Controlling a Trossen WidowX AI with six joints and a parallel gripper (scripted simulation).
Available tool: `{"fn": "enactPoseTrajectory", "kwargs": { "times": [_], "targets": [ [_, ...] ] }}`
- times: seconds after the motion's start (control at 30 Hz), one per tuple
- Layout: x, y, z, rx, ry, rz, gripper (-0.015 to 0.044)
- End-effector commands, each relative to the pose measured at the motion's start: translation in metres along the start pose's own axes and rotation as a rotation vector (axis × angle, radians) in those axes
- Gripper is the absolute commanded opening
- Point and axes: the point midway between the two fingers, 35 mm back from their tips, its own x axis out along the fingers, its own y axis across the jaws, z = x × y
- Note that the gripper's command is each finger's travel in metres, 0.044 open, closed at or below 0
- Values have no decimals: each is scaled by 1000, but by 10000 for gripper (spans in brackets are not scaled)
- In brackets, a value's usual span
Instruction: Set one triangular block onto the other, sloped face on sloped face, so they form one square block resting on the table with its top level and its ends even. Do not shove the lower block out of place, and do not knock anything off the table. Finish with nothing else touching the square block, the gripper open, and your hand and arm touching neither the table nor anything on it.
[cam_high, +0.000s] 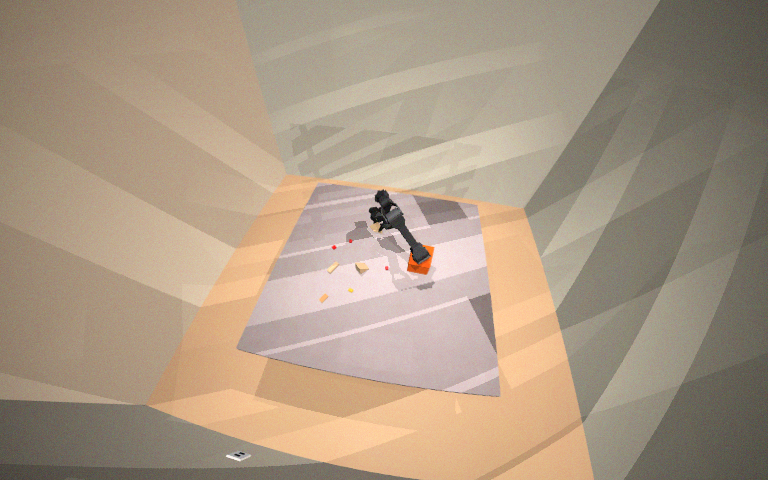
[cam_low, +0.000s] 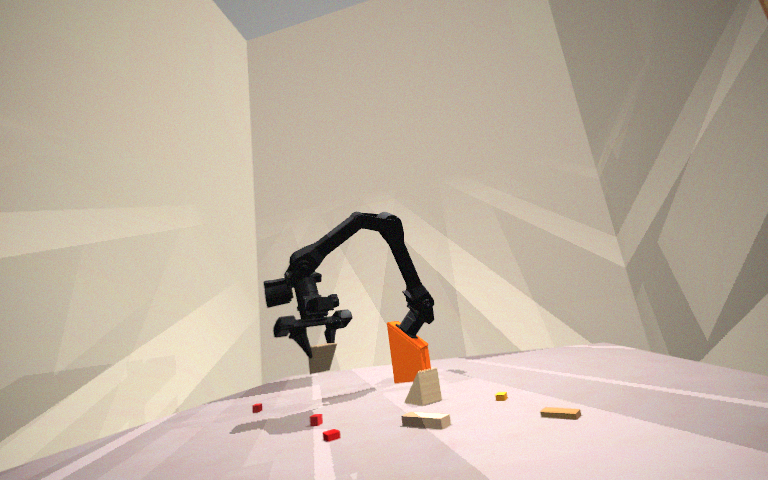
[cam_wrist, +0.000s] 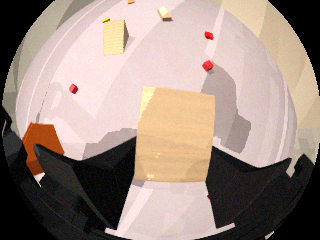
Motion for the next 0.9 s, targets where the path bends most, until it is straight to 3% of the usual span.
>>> {"fn": "enactPoseTrajectory", "kwargs": {
  "times": [0.0,0.87],
  "targets": [
    [1,1,0,-35,-9,-4,0],
    [-3,62,96,-29,-5,-8,0]
  ]
}}
